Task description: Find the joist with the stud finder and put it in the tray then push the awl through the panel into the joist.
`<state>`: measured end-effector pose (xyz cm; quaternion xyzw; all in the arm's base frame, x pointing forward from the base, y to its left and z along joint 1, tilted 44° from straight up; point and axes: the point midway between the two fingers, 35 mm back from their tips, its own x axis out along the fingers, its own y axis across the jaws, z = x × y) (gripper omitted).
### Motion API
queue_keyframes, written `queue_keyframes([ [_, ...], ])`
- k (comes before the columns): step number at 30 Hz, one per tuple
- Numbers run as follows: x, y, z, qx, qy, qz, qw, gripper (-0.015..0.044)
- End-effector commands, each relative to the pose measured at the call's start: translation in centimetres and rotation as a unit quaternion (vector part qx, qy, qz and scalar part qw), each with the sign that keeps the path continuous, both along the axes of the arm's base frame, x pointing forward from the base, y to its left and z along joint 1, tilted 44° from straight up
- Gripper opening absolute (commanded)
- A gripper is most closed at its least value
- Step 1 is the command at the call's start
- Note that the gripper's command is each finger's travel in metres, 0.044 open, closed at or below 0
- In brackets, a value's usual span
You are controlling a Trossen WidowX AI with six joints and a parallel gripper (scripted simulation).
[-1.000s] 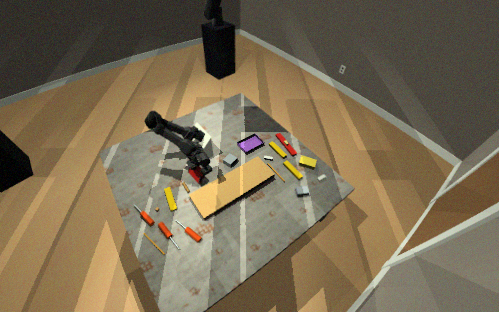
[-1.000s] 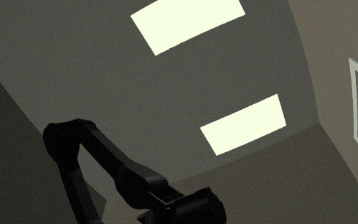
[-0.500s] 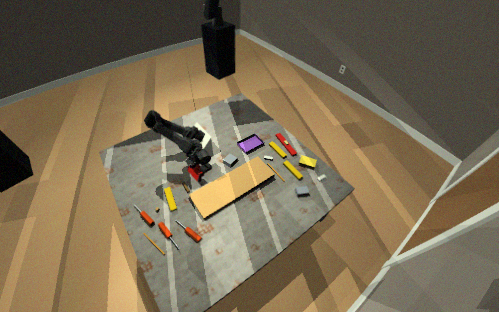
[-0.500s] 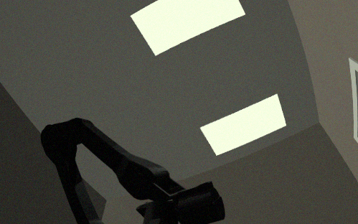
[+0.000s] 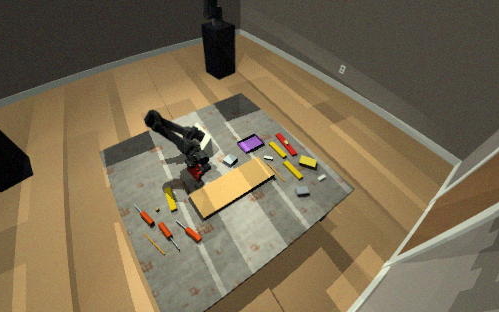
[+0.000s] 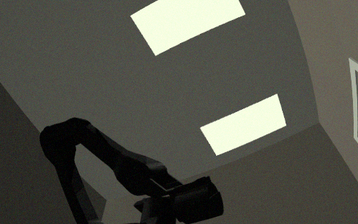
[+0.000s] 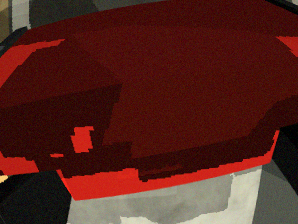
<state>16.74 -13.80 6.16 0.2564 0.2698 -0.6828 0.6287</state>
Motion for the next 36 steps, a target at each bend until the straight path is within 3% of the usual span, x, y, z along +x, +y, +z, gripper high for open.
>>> queue_keyframes([
  [1, 0.09, -0.07, 0.10, 0.016, -0.002, 0.001, 1.000, 0.0000],
  [36, 0.02, -0.63, 0.20, 0.123, -0.005, -0.004, 0.992, 0.0000],
])
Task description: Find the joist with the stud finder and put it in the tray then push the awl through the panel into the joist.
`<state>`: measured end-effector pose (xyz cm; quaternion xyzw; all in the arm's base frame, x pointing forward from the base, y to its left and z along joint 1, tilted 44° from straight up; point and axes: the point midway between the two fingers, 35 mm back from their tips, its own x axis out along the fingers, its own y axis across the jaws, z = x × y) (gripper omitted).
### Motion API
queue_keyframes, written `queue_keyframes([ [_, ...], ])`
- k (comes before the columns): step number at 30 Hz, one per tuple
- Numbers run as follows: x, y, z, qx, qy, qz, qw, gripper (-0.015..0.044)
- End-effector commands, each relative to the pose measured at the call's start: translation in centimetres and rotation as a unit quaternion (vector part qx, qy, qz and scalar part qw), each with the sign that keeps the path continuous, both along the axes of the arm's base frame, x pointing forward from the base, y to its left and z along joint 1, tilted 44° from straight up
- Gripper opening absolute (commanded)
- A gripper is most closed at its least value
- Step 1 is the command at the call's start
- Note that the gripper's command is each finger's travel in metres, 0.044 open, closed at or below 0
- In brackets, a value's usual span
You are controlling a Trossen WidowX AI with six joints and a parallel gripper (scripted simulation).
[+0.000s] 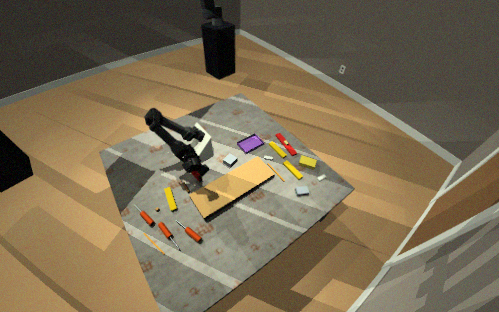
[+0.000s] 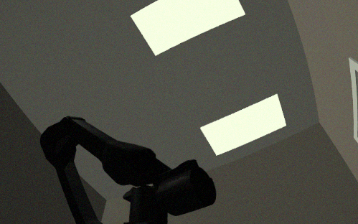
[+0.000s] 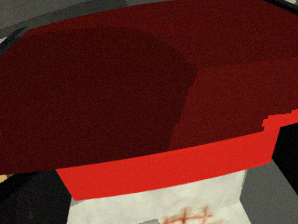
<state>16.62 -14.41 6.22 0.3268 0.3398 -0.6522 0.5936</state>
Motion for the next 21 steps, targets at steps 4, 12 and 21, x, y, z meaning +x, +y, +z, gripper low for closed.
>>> queue_keyframes([
  [4, 0.14, -0.07, 0.19, 0.024, -0.004, 0.002, 1.000, 0.0000],
  [12, 0.12, -0.17, 0.21, 0.044, -0.003, 0.001, 0.999, 0.0000],
  [21, 0.11, -0.32, 0.27, 0.074, -0.004, -0.001, 0.997, 0.0000],
])
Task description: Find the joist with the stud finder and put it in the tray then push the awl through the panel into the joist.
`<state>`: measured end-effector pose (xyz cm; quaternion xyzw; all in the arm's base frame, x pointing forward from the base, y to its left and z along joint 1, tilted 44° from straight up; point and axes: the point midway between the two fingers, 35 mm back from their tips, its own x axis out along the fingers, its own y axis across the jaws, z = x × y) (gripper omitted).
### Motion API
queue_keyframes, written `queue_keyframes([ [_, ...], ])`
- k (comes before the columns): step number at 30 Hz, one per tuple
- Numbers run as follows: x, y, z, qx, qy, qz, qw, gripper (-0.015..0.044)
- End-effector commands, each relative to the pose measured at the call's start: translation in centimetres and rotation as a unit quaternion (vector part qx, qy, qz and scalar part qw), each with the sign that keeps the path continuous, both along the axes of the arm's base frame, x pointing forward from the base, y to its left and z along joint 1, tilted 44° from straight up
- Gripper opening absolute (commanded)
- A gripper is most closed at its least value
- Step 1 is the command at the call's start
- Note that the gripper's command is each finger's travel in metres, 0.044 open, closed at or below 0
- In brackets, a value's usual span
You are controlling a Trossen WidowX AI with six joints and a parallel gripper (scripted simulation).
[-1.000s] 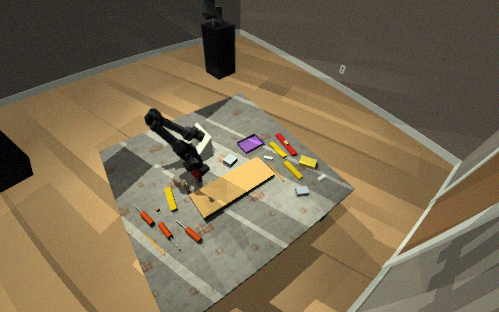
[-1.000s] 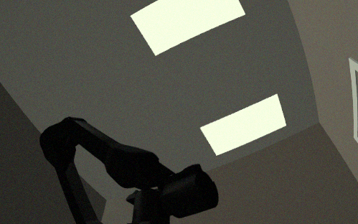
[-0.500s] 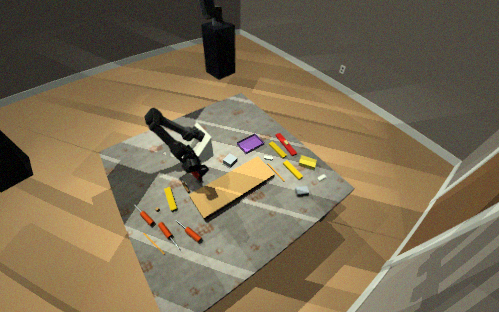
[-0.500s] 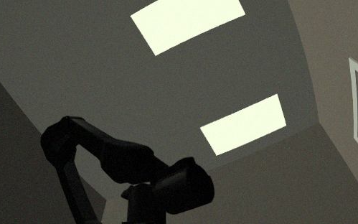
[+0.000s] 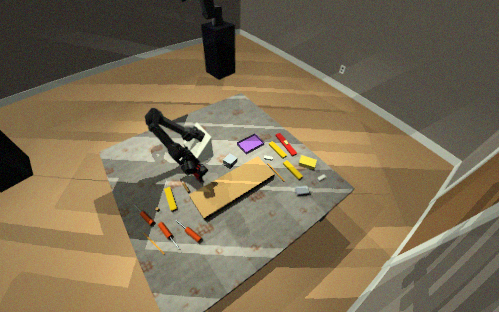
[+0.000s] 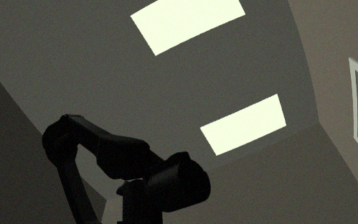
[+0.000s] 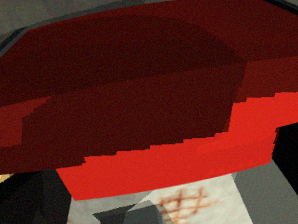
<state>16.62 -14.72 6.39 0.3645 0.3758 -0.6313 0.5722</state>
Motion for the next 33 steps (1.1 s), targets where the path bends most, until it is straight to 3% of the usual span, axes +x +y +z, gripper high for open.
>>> queue_keyframes([
  [1, 0.11, -0.03, 0.11, 0.018, -0.002, 0.002, 1.000, 0.0000],
  [33, 0.09, -0.54, 0.35, 0.117, -0.008, -0.002, 0.993, 0.0000],
])
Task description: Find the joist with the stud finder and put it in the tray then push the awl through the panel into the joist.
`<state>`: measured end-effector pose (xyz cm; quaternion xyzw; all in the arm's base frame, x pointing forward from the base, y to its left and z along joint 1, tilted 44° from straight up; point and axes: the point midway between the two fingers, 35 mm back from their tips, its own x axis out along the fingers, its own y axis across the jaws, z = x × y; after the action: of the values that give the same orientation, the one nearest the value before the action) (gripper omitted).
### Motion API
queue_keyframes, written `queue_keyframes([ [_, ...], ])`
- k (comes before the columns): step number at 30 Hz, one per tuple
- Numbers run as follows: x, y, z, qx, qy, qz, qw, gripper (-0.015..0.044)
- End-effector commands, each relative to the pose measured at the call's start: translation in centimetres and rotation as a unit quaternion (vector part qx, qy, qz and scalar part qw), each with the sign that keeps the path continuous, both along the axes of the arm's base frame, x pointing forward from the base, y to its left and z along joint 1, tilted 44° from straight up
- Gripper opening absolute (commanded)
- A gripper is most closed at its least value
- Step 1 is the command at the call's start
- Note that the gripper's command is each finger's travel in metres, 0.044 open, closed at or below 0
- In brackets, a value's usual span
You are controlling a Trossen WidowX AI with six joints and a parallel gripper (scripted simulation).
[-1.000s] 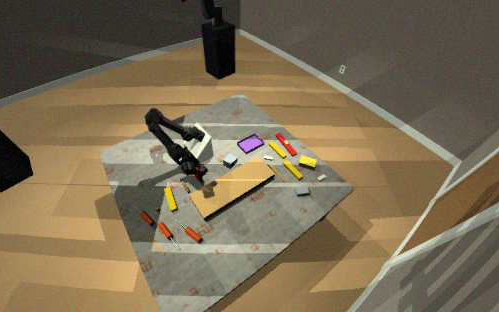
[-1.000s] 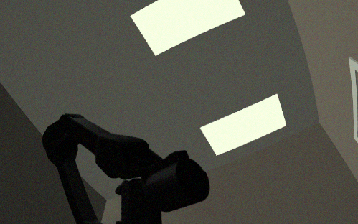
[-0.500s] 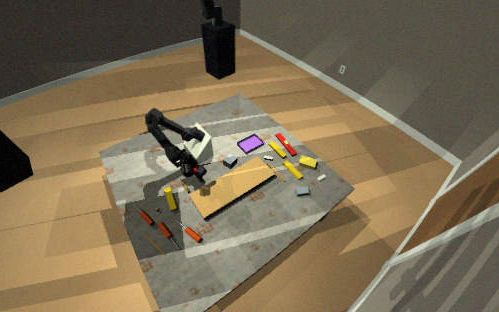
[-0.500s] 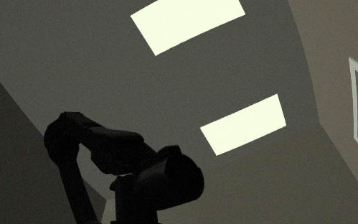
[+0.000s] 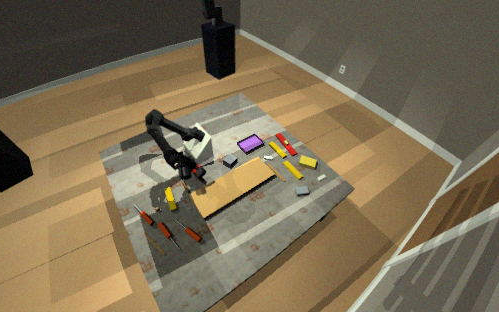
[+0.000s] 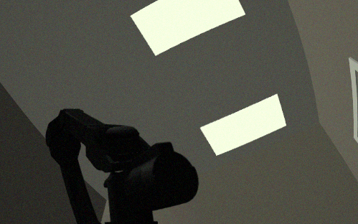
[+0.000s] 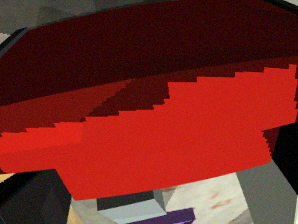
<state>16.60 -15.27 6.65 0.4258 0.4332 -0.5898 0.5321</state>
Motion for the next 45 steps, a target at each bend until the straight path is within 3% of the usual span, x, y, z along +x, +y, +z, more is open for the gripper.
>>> queue_keyframes([
  [1, 0.10, -0.01, 0.10, 0.019, -0.003, 0.002, 1.000, 0.0000],
  [45, 0.04, -0.78, 0.22, 0.164, -0.011, -0.004, 0.986, 0.0000],
])
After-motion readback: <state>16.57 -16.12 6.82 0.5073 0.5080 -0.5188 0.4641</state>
